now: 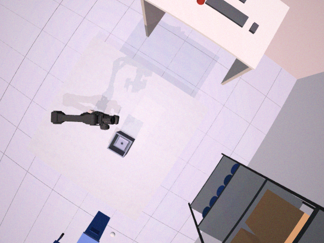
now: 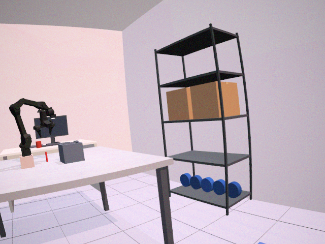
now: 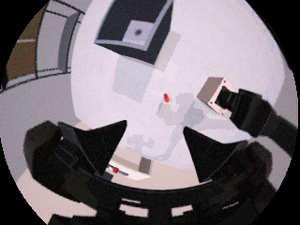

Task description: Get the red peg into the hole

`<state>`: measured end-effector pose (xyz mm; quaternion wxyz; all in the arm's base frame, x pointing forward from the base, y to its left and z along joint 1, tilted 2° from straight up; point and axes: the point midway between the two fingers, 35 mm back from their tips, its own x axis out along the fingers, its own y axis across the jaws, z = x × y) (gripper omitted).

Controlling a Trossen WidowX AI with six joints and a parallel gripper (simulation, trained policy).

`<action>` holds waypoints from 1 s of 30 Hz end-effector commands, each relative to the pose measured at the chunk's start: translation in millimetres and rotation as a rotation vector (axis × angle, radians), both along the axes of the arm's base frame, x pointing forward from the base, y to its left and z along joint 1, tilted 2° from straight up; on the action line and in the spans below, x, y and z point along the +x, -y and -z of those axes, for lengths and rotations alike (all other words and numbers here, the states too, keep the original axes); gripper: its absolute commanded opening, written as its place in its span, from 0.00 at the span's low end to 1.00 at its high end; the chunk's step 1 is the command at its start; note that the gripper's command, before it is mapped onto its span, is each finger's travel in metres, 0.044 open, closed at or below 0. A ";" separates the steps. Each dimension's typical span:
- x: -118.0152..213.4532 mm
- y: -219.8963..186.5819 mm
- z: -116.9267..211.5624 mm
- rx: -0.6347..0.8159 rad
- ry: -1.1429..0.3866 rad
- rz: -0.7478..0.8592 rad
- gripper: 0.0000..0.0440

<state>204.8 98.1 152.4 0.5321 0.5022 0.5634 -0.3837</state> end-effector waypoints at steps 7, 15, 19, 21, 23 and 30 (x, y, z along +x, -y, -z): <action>-16.8 -2.3 30.1 -0.056 -0.115 0.044 1.00; -24.2 -0.2 55.5 -0.114 -0.171 0.043 1.00; -26.1 2.3 68.6 -0.144 -0.188 0.040 0.99; -26.5 3.7 75.9 -0.159 -0.194 0.039 0.99; -26.7 5.0 82.8 -0.171 -0.198 0.038 0.99; -26.8 8.4 105.7 -0.206 -0.204 0.035 0.98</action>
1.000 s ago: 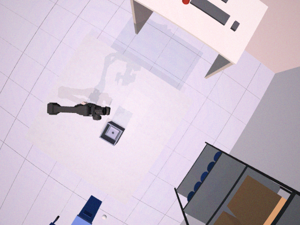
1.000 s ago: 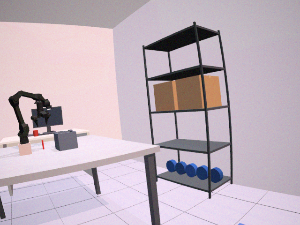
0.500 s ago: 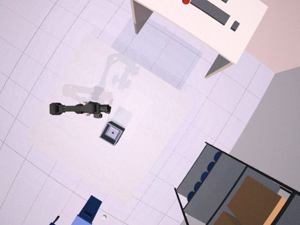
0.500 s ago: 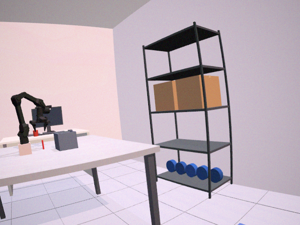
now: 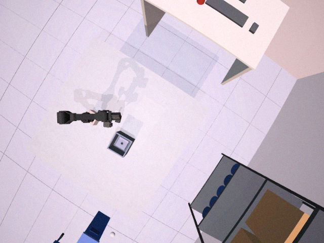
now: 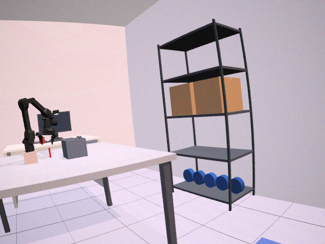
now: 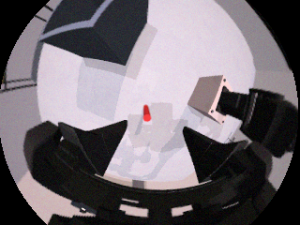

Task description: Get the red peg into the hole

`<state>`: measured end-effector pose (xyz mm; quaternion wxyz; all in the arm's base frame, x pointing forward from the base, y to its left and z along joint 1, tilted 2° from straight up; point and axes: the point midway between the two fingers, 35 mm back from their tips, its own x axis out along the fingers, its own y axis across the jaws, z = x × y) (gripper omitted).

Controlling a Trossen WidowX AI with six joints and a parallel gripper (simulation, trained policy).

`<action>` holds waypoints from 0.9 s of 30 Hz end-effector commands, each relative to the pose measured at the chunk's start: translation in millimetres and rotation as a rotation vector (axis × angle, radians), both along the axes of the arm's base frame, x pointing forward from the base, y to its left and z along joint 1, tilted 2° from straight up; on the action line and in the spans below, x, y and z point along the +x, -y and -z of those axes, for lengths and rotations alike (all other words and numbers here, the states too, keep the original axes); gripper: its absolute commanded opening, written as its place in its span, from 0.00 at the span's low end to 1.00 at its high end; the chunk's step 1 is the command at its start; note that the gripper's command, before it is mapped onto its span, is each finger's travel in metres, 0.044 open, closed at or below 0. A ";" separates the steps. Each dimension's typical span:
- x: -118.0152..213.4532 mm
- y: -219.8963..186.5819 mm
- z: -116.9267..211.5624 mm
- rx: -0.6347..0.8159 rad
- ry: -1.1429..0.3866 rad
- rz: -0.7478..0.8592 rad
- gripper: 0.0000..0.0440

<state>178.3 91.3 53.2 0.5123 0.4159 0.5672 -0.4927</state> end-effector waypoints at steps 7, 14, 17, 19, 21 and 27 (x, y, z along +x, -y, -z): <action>-0.5 4.6 28.0 -0.039 0.005 0.004 0.96; -2.0 7.5 48.6 -0.061 0.017 0.019 0.94; -2.2 8.2 56.4 -0.068 0.022 0.025 0.92; -1.9 8.1 61.1 -0.071 0.025 0.028 0.88; -0.4 6.8 65.5 -0.070 0.029 0.026 0.79; 5.0 1.1 78.1 -0.057 0.039 0.012 0.45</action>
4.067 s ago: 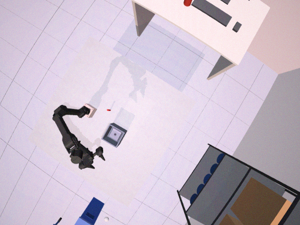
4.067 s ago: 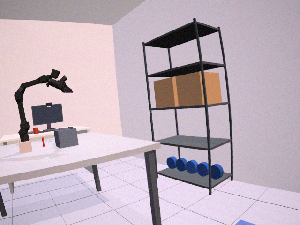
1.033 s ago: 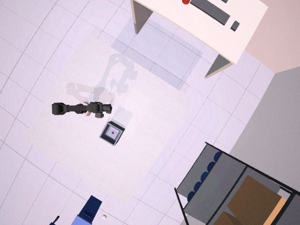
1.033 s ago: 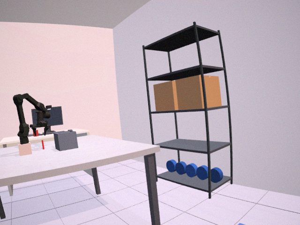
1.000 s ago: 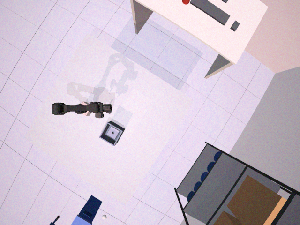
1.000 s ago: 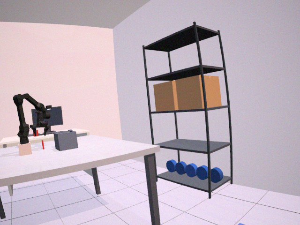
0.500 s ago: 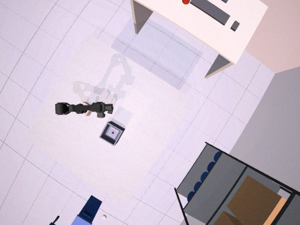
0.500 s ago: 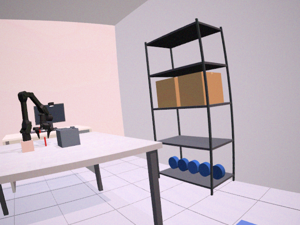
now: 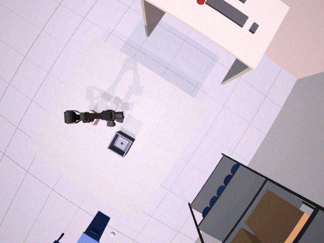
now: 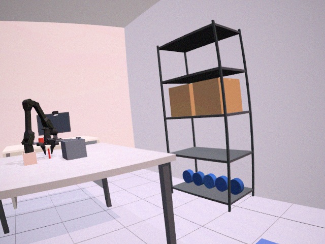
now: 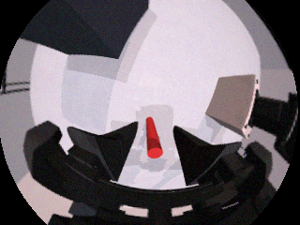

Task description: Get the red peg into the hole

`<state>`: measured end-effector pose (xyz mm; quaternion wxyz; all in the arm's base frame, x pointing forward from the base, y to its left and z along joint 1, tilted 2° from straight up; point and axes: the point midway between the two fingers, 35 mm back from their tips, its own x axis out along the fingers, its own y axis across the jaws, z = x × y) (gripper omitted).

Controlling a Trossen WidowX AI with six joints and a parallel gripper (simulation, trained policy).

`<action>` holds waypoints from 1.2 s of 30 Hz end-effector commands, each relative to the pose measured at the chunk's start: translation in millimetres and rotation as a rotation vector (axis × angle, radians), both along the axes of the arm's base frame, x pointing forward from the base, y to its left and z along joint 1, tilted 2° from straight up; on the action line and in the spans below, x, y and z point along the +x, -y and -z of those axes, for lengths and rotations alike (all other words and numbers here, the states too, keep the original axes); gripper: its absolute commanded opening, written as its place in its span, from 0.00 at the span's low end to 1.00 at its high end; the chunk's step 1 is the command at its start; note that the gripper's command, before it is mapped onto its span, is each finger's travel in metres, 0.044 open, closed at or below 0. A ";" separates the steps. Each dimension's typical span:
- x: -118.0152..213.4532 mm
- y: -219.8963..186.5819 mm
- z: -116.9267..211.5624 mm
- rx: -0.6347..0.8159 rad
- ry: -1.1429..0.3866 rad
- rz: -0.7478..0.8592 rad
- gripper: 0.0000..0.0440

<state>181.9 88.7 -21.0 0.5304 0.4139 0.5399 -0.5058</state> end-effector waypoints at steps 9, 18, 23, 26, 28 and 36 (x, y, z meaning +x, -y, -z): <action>10.1 -10.9 14.2 0.034 0.023 -0.048 0.04; 22.1 -15.3 -3.4 0.066 0.079 -0.022 0.01; 31.0 -18.2 -16.2 0.089 0.119 -0.009 0.00; 37.3 -19.7 -25.0 0.104 0.147 -0.003 0.00; 41.8 -20.6 -31.5 0.114 0.166 -0.001 0.00; 62.5 -21.6 -62.5 0.145 0.250 -0.008 0.00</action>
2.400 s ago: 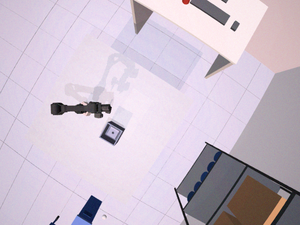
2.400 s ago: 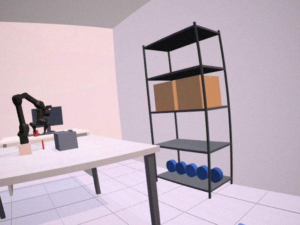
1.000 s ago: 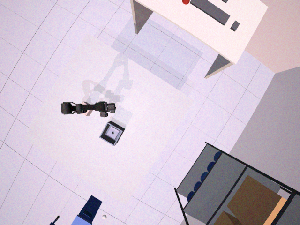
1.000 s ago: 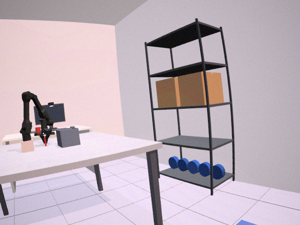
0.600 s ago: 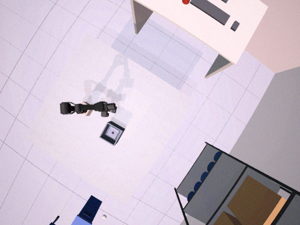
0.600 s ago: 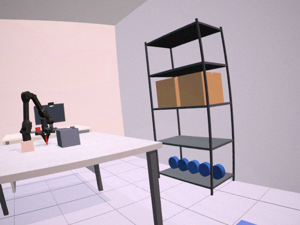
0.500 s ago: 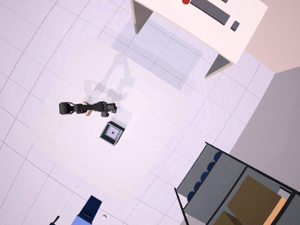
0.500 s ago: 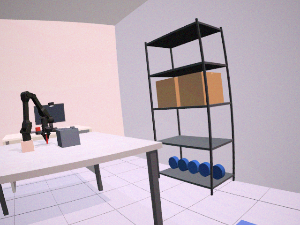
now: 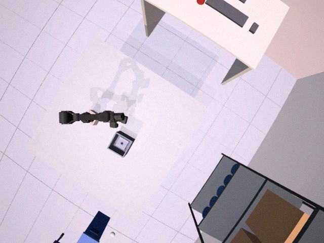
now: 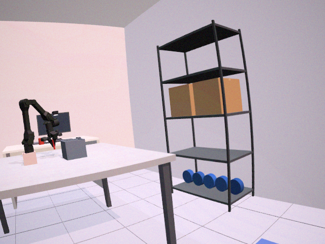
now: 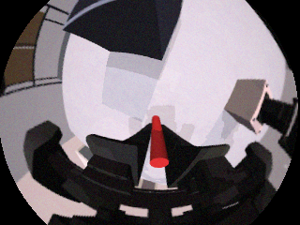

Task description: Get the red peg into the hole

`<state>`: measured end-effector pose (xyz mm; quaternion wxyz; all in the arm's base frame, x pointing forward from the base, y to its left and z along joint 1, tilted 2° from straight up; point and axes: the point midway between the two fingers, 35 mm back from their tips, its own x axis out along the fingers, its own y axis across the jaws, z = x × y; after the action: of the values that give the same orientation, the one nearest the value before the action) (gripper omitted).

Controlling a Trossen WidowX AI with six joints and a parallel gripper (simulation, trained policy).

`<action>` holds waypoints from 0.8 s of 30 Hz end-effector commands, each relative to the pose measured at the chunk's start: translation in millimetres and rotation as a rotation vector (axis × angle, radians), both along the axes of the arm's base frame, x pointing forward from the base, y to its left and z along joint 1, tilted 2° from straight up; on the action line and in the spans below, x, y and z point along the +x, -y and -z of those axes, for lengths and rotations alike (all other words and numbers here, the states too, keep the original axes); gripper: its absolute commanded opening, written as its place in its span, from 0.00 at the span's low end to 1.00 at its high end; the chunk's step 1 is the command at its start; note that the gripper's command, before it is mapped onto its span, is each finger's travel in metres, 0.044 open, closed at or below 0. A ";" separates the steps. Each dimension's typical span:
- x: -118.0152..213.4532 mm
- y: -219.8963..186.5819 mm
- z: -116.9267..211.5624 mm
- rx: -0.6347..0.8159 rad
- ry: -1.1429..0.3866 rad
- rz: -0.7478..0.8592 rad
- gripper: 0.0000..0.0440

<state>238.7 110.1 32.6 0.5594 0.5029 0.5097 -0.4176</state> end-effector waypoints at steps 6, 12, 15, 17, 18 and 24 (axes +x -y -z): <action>21.7 5.6 -34.4 0.007 0.081 -0.017 0.00; 35.0 18.7 -57.0 -0.010 0.120 -0.024 0.00; 39.9 26.9 -67.0 -0.022 0.128 -0.025 0.00; 43.0 33.1 -72.9 -0.031 0.132 -0.025 0.00; 44.5 36.3 -75.6 -0.036 0.133 -0.025 0.00; 52.3 57.3 -87.1 -0.067 0.136 -0.017 0.00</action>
<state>288.5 60.0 116.2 0.6088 0.5107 0.4640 -0.3915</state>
